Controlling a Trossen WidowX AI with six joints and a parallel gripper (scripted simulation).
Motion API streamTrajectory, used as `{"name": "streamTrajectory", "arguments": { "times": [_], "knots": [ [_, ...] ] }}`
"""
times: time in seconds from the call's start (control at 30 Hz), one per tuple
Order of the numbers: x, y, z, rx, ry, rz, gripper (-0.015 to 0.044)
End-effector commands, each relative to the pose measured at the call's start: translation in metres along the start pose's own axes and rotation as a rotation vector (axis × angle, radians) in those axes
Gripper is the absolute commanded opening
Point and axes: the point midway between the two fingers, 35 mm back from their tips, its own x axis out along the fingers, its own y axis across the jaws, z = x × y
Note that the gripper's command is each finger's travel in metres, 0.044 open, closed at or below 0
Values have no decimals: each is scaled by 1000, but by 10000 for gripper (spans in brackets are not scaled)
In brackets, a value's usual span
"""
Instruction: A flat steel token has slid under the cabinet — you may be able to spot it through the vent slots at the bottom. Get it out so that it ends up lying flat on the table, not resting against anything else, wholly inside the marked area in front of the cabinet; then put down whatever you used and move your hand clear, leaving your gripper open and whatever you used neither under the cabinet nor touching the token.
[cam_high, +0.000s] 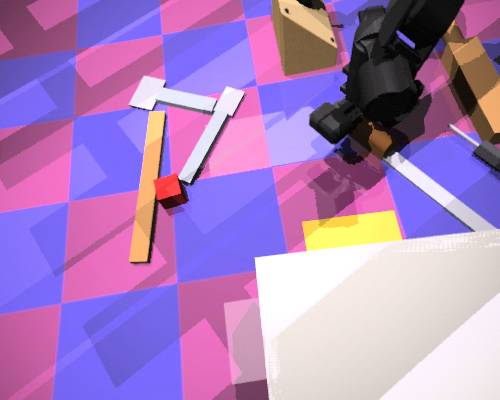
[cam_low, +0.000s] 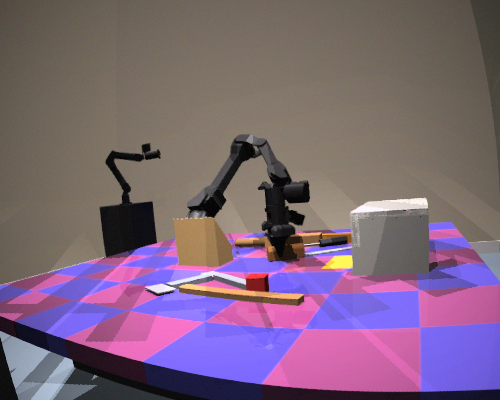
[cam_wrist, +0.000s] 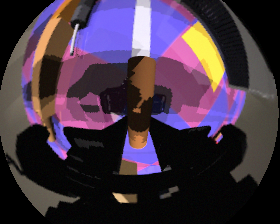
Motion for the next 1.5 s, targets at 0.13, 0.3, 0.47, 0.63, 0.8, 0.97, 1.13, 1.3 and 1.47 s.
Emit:
{"name": "streamTrajectory", "arguments": {
  "times": [0.13, 0.3, 0.47, 0.63, 0.8, 0.97, 1.13, 1.3, 1.47],
  "knots": [
    [-1, 9, 5, -3, -3, -2, 0],
    [-1, 15, 7, -3, -3, -1, 0],
    [-1, 20, 10, -3, -3, -1, 0],
    [-1, 26, 13, -3, -4, -1, 0],
    [-1, 32, 15, -3, -4, 0, 0],
    [-1, 37, 18, -3, -4, 0, 0],
    [-1, 43, 21, -3, -4, 0, 0],
    [-1, 49, 23, -3, -4, 1, 0],
    [-1, 55, 26, -3, -5, 1, 0]
  ]
}}
